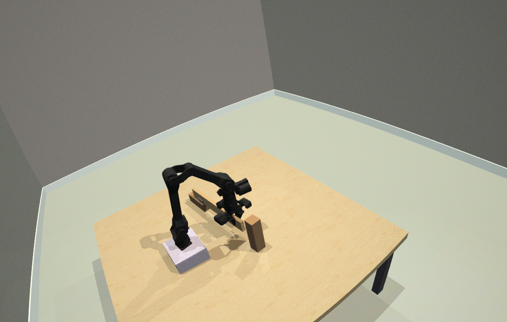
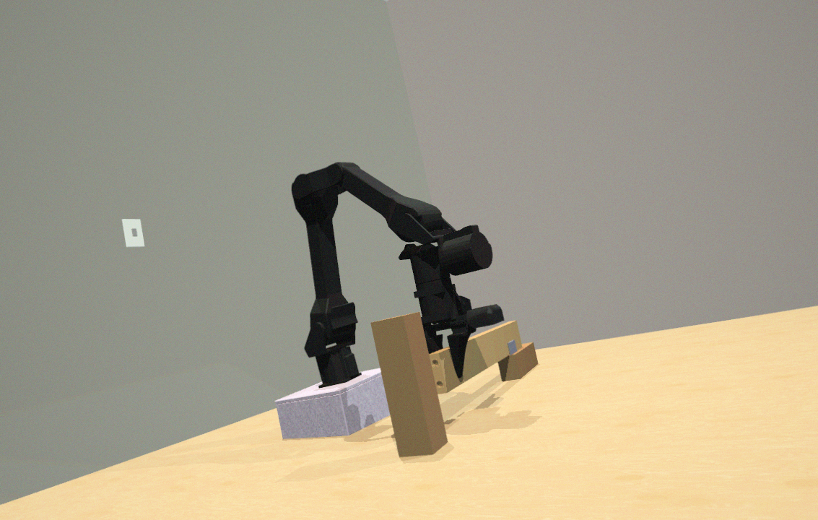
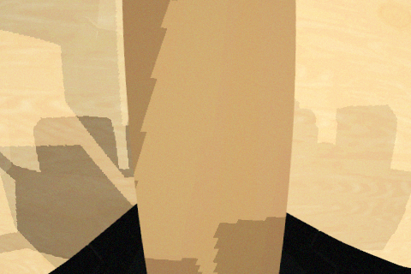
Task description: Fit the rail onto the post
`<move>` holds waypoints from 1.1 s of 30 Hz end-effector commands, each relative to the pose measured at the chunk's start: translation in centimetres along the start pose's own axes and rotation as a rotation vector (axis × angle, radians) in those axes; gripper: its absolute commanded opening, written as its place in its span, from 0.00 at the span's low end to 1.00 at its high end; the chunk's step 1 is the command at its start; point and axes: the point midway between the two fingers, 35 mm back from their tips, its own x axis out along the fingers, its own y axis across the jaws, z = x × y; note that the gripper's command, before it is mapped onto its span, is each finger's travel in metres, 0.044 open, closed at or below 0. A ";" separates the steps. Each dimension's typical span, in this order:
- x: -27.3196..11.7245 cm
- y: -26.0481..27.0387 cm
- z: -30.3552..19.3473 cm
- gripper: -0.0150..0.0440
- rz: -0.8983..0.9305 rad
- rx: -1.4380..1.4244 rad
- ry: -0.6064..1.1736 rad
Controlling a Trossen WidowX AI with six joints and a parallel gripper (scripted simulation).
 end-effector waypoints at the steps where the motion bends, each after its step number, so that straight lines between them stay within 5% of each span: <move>1: -0.3 0.0 0.0 0.25 -0.004 0.001 -0.002; 33: -0.1 0.1 -0.4 0.25 -0.004 0.001 -0.002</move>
